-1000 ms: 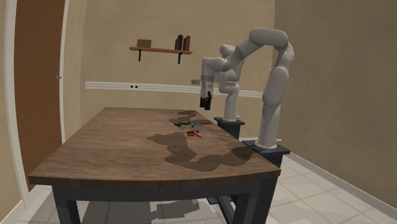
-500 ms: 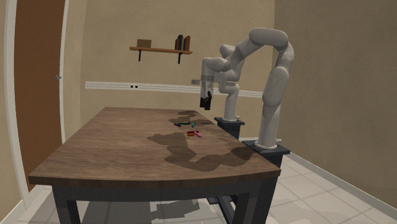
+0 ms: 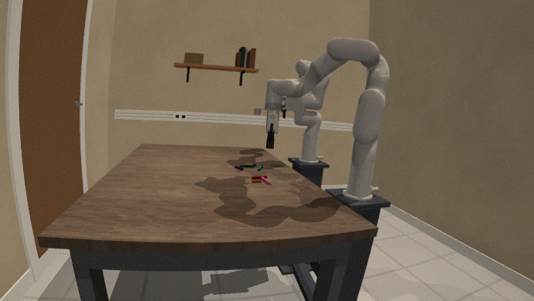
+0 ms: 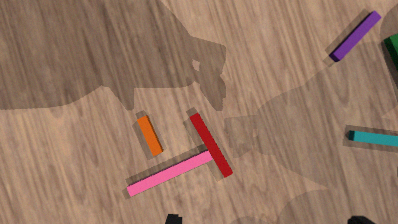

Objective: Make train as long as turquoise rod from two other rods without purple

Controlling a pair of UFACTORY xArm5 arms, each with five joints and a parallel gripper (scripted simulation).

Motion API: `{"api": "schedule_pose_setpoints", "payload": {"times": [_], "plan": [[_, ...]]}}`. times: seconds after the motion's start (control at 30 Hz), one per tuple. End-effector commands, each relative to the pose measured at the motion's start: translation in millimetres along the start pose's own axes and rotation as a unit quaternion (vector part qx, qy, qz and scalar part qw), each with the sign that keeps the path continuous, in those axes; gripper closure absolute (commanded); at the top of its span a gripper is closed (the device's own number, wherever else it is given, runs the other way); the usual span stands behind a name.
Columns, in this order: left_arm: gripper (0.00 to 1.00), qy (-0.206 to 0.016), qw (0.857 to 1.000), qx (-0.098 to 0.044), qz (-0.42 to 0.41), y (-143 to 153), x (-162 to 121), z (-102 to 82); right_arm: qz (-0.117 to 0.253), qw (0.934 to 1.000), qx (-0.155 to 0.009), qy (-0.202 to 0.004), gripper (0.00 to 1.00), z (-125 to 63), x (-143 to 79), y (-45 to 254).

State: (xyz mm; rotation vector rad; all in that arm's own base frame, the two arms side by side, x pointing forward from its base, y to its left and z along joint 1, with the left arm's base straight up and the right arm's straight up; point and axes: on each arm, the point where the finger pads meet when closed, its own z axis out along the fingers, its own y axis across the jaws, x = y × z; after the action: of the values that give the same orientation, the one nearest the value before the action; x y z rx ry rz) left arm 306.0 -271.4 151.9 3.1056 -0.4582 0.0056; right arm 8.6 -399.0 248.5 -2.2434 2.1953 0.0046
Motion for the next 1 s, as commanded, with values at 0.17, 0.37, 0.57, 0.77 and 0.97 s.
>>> {"api": "schedule_pose_setpoints", "payload": {"times": [0.17, 0.37, 0.57, 0.77, 0.97], "plan": [[0.00, 0.000, 0.984, 0.000, 0.181, 22, 29, 13.0, 0.000, 1.0000, 0.000, 0.002, 0.00, -1.5, 1, 0], [0.00, 0.000, 0.961, 0.000, 0.275, 33, 43, 22.8, 0.000, 1.0000, 0.000, 0.002, 0.00, -1.5, 1, 0], [0.00, 0.000, 0.926, 0.000, 0.377, 46, 58, 35.3, 0.000, 1.0000, 0.000, 0.002, 0.00, -1.5, 1, 0], [0.00, 0.000, 0.876, 0.000, 0.483, 60, 73, 50.8, 0.000, 1.0000, 0.000, 0.002, 0.00, -1.5, 1, 0], [0.00, 0.000, 0.835, 0.000, 0.550, 69, 82, 62.2, 0.000, 1.0000, 0.000, 0.002, 0.00, -1.5, 1, 0]]}}
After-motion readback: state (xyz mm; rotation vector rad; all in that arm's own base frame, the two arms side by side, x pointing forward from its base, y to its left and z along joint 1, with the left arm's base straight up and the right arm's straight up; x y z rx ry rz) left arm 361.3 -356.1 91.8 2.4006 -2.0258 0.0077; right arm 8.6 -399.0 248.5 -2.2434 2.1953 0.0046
